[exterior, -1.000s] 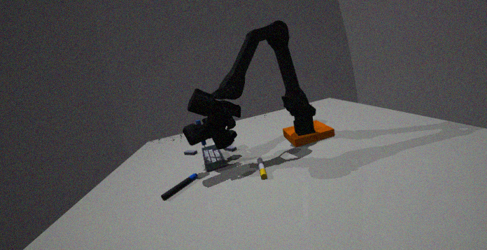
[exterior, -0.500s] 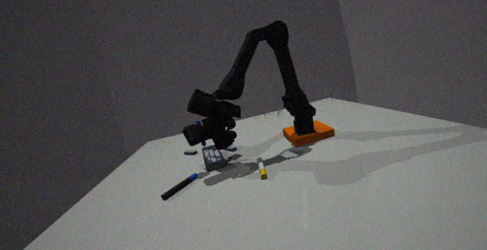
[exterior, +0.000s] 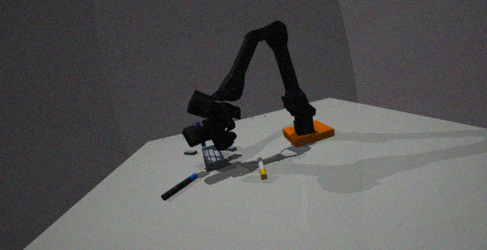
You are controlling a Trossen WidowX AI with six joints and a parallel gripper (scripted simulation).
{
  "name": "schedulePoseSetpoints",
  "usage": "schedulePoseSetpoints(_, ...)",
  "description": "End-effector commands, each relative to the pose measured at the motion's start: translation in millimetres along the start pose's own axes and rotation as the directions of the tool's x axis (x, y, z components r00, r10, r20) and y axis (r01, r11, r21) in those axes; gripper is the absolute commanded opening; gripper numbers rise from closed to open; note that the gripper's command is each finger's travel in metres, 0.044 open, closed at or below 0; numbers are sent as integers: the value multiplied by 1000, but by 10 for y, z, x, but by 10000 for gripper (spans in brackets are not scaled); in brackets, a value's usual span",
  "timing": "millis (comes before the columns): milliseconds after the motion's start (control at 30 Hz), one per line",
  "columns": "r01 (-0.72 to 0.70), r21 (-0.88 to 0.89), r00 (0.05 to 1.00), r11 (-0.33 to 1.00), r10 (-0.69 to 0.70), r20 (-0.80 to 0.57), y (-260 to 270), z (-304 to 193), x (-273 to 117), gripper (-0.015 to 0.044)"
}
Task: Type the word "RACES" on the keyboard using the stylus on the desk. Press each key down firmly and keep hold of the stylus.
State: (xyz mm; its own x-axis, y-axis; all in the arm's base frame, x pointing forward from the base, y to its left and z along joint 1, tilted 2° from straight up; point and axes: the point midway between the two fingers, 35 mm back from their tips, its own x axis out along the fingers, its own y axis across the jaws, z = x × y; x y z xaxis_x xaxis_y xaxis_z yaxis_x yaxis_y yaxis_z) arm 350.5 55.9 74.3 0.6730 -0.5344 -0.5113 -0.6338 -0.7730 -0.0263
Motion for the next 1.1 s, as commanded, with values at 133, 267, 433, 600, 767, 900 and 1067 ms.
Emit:
schedulePoseSetpoints(133, -1, -3, 1000, 1000, 1, 2, 1, 40, 22, 81)
schedulePoseSetpoints(267, -1, -3, 1000, 1000, 1, 2, 1, 46, 25, 81)
schedulePoseSetpoints(433, -1, -3, 1000, 1000, 1, 2, 1, 62, 35, 81)
schedulePoseSetpoints(600, -1, -3, 1000, 1000, 1, 2, 1, 73, 40, 81)
schedulePoseSetpoints(767, -1, -3, 1000, 1000, 1, 2, 1, 86, 48, 81)
schedulePoseSetpoints(900, -1, -3, 1000, 1000, 1, 2, 1, 88, 49, 81)
schedulePoseSetpoints(1067, -1, -3, 1000, 1000, 1, 2, 1, 103, 58, 81)
